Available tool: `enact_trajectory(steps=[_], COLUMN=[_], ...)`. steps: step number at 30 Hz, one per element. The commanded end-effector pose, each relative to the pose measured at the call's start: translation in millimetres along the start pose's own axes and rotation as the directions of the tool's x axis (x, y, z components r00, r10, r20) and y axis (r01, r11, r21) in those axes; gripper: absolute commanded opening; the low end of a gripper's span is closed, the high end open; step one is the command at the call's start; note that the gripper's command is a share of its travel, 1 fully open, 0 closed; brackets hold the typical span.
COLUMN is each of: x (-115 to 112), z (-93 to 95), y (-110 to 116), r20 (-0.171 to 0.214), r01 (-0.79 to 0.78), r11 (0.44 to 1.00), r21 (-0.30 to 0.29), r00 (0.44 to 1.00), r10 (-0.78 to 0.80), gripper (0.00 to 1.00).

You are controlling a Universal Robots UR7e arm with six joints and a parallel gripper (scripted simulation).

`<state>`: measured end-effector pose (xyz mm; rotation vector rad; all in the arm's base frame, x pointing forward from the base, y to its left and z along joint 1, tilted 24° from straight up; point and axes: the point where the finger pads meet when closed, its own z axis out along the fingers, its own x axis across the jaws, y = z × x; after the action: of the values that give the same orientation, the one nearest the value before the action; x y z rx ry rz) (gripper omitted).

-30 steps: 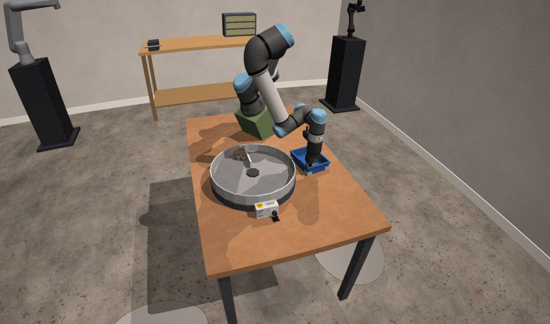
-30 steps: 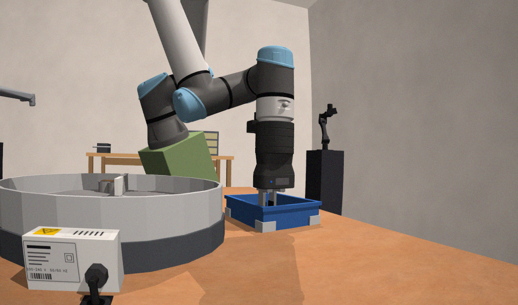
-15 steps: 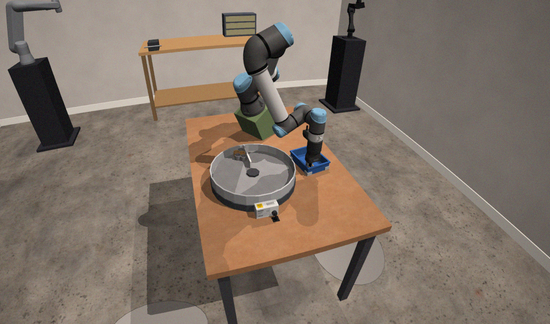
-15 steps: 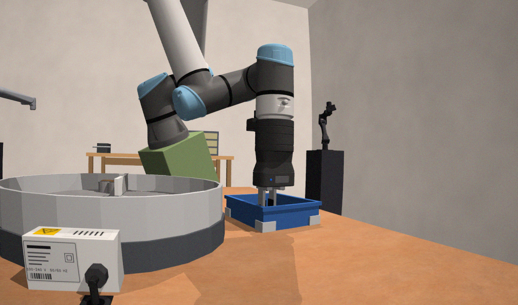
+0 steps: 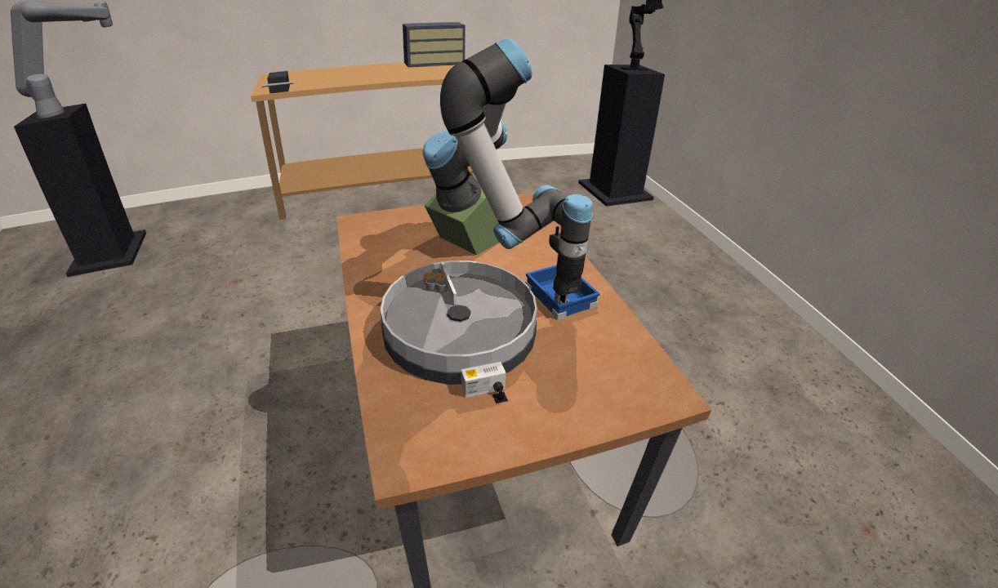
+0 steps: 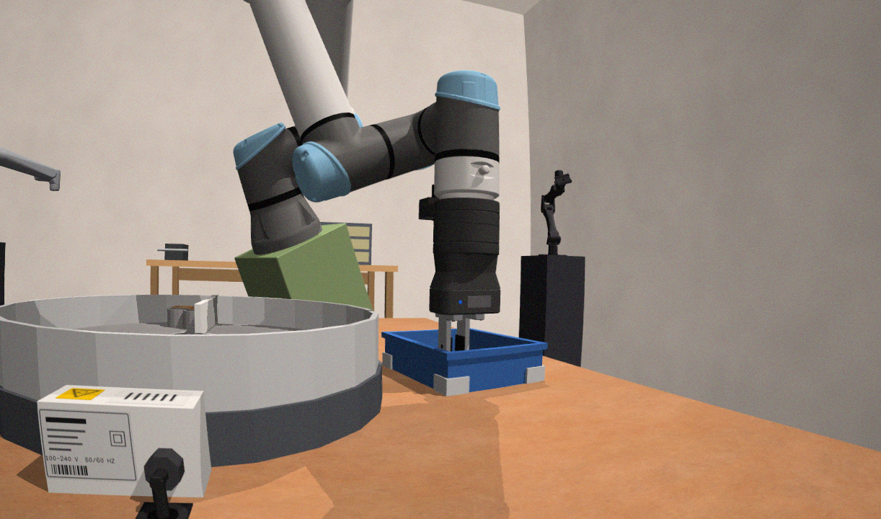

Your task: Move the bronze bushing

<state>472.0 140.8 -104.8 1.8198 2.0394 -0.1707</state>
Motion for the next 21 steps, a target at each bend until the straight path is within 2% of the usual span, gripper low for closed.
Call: enact_trajectory(steps=[1,16,21], x=[0.0,-0.2,-1.1], z=[-2.7,-6.1,-64.1], y=[0.5,0.6,0.9], r20=[0.000,0.000,0.000], r01=[0.000,-0.001,0.002], r11=[1.000,1.000,1.000], r21=[-0.002,-0.001,-0.002], r00=[1.000,1.000,1.000], r10=[0.000,0.001,-0.002], gripper=[0.42,0.42,0.42])
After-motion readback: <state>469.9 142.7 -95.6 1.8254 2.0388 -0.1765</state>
